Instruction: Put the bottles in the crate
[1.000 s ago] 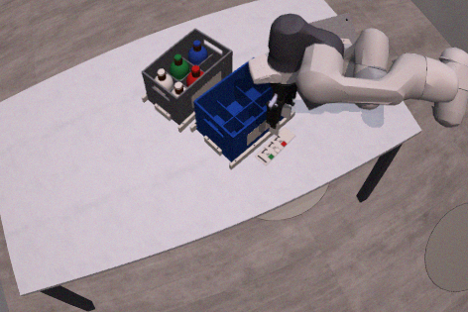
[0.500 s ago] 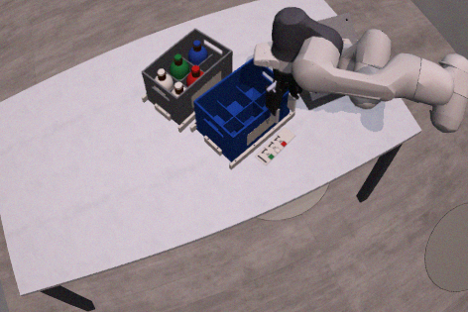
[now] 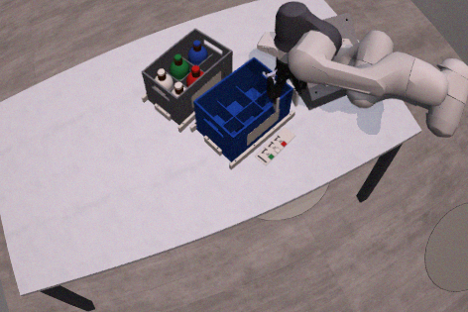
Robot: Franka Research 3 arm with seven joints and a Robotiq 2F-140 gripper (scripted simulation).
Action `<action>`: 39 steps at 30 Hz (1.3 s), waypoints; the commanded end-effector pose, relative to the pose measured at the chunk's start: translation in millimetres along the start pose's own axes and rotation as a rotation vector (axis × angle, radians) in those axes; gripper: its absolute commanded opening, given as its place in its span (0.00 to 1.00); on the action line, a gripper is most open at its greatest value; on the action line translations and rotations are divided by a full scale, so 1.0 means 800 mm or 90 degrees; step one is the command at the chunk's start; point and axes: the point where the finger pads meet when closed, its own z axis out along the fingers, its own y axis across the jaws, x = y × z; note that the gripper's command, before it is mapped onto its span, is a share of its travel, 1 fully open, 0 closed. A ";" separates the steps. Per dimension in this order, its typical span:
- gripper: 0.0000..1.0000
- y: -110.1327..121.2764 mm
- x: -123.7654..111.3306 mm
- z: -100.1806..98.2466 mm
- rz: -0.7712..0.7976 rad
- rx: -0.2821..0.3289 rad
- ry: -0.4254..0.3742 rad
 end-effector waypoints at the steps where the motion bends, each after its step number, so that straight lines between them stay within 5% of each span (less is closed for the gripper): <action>1: 0.38 -0.002 0.004 0.000 0.100 0.003 0.007; 39: 0.38 -0.002 0.004 0.000 0.463 0.021 0.029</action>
